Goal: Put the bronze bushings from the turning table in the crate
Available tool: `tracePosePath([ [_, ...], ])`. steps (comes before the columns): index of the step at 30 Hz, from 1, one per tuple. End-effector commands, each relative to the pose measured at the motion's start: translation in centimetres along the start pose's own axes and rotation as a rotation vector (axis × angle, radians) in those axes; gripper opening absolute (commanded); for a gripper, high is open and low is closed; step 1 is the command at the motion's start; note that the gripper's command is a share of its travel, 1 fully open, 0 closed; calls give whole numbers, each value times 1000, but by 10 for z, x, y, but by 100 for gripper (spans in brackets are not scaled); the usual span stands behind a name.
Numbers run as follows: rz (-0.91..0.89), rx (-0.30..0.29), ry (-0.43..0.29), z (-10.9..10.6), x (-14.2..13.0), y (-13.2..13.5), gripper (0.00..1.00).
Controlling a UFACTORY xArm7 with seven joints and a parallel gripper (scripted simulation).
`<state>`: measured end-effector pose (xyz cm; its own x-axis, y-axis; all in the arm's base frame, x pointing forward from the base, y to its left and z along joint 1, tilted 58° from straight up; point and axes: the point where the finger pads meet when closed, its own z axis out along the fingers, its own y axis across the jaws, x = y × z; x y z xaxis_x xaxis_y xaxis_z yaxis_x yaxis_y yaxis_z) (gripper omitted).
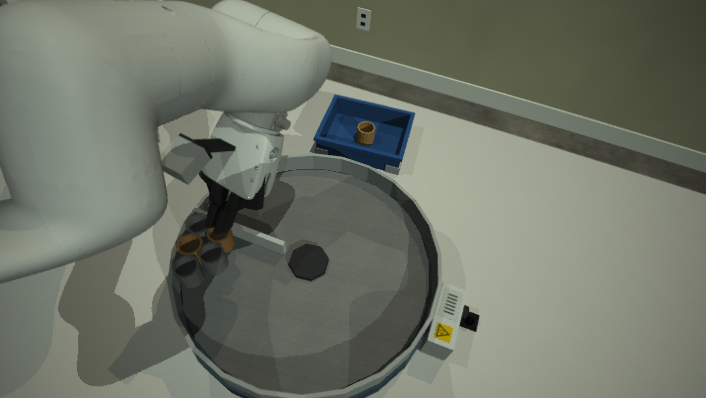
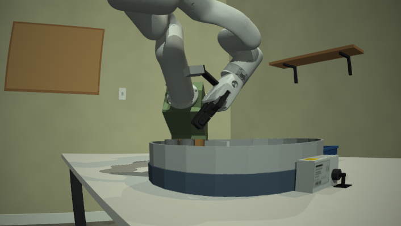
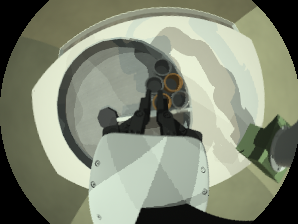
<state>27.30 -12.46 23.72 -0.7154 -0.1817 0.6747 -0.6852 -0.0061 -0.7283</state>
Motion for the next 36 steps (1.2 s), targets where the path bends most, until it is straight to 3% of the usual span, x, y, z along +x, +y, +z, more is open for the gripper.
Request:
tracePosePath([
  [1, 1, 1, -2, 1, -1, 0, 10],
  [6, 1, 1, -2, 15, -14, -1, 10],
  [36, 1, 1, -2, 26, -23, -1, 10],
])
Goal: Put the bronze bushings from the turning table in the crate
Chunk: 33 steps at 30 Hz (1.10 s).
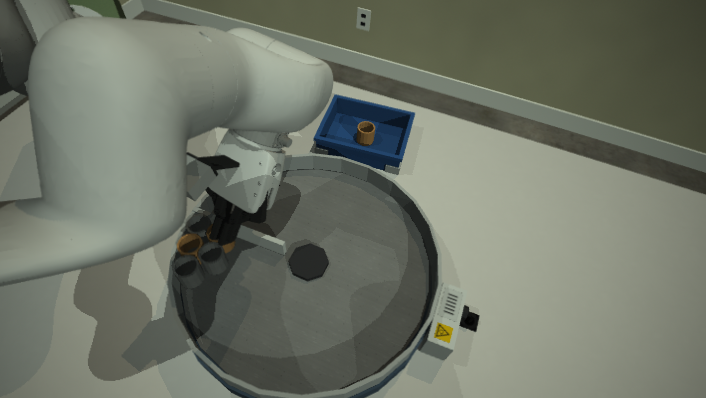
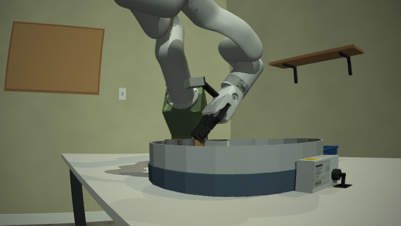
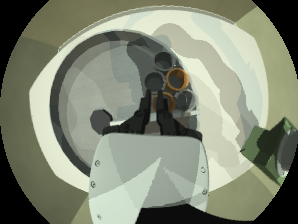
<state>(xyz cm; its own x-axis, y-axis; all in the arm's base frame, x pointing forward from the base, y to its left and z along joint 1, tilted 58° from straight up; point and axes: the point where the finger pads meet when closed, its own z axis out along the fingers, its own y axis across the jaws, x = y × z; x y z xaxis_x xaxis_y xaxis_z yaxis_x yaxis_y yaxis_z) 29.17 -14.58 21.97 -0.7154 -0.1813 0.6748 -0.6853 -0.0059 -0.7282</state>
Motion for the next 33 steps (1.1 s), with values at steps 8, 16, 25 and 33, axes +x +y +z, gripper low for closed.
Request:
tracePosePath([
  [8, 1, 2, -2, 1, -2, -1, 10],
  [16, 1, 2, -2, 1, -2, -1, 0],
  [25, 1, 2, -2, 1, -2, -1, 0],
  [33, 1, 2, -2, 1, -2, -1, 0],
])
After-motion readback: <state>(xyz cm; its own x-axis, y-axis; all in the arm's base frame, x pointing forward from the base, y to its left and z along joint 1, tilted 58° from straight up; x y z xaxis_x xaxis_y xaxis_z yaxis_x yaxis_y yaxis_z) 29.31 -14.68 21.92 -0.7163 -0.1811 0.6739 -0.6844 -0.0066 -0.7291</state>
